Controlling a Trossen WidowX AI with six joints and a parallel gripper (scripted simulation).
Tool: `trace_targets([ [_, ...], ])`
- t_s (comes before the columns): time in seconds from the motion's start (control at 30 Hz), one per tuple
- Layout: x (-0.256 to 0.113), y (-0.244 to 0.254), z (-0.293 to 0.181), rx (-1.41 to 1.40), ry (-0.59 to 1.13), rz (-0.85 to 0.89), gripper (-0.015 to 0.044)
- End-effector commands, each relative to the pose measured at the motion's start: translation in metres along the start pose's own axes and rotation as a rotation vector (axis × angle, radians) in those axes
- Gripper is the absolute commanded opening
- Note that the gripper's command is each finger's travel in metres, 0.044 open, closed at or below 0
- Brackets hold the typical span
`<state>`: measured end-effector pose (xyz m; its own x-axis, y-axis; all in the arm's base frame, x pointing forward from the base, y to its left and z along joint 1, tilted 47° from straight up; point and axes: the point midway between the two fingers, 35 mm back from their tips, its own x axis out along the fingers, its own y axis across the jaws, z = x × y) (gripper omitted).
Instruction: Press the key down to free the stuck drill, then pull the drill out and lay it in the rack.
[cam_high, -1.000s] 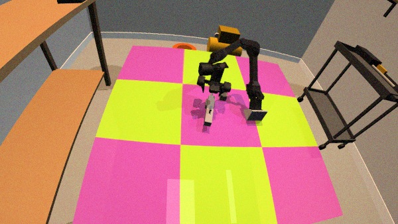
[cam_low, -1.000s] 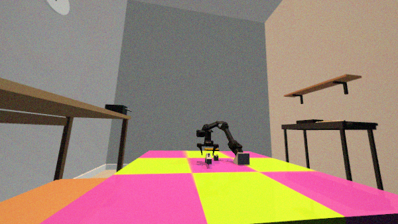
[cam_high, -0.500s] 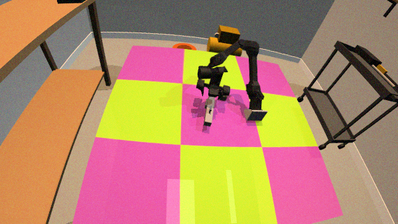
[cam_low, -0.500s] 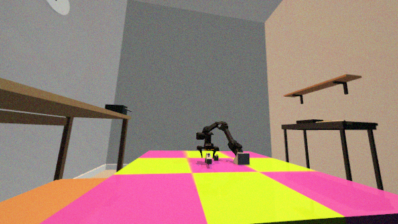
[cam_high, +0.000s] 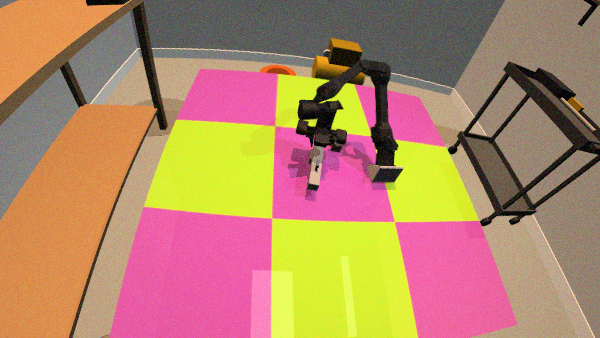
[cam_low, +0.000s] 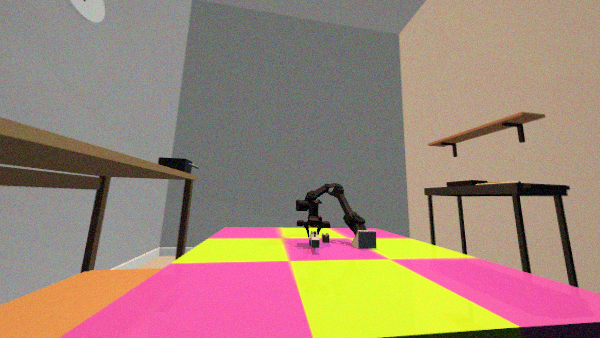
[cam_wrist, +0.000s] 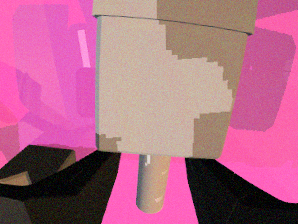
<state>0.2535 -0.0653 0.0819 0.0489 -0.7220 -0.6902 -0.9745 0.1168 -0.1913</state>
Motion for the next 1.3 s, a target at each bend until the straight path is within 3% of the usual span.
trace_targets([
  [0.0, 0.0, 0.0, 0.0, 0.001, 0.0, 0.0, 0.0072],
  [0.07, 0.0, 0.0, 0.0, 0.001, 0.0, 0.0, 0.002],
  [0.17, 0.0, 0.0, 0.0, 0.001, 0.0, 0.0, 0.0],
  [1.27, -0.003, 0.0, -0.03, -0.011, 0.008, 0.003, 0.0],
])
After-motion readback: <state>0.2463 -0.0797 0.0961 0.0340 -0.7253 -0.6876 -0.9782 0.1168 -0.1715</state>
